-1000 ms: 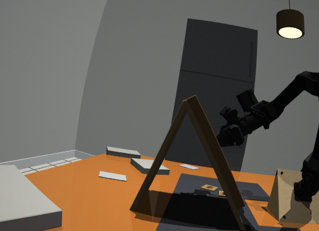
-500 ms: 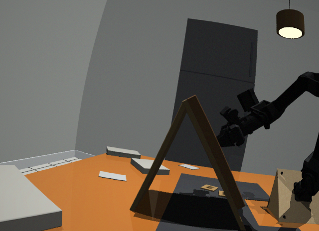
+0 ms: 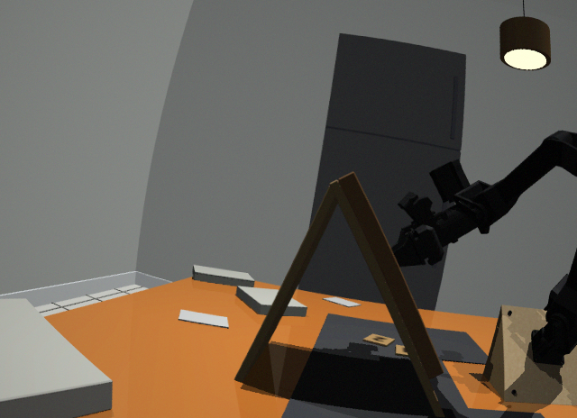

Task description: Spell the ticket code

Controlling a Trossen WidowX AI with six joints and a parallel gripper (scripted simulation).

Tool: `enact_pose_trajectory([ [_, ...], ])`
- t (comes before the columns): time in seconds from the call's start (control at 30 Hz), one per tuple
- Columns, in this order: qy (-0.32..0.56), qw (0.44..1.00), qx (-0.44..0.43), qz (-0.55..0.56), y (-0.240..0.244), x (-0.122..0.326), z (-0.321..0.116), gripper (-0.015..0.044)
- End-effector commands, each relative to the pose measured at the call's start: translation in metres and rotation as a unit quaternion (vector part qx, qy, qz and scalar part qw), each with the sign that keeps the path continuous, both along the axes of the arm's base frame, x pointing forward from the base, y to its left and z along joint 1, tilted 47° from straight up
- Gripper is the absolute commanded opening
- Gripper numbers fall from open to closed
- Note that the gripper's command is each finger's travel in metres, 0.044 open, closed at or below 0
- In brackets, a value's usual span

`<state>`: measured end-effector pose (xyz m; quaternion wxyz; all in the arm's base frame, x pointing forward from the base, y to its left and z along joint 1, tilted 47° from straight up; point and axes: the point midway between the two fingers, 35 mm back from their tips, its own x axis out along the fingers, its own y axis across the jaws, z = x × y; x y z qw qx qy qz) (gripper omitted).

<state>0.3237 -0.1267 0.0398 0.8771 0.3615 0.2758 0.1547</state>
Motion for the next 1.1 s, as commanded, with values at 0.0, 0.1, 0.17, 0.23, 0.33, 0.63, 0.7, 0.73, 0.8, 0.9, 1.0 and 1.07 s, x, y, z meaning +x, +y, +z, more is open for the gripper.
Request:
enact_pose_trajectory([
  [0.0,0.001,1.000,0.000,-0.002,0.001,0.000,0.001,0.0000],
  [0.1,0.001,1.000,0.000,-0.002,0.002,0.000,0.002,0.0000],
  [0.17,0.001,1.000,0.000,-0.002,0.002,0.000,0.002,0.0000],
  [0.23,0.001,1.000,0.000,-0.002,0.003,0.000,0.003,0.0000],
  [0.33,0.001,1.000,0.000,-0.002,0.004,0.000,0.004,0.0000],
  [0.63,0.001,1.000,0.001,-0.002,0.008,-0.001,0.008,0.0000],
  [0.7,0.001,1.000,0.001,-0.002,0.008,-0.001,0.009,0.0000],
  [0.73,0.001,1.000,0.001,-0.002,0.009,-0.001,0.009,0.0000],
  [0.8,0.001,1.000,0.001,-0.002,0.009,-0.001,0.010,0.0000],
  [0.9,0.001,1.000,0.001,-0.002,0.011,-0.001,0.011,0.0000],
  [1.0,0.001,1.000,0.001,-0.002,0.012,-0.001,0.013,0.0000],
  [1.07,0.001,1.000,0.001,-0.002,0.012,-0.001,0.013,0.0000],
])
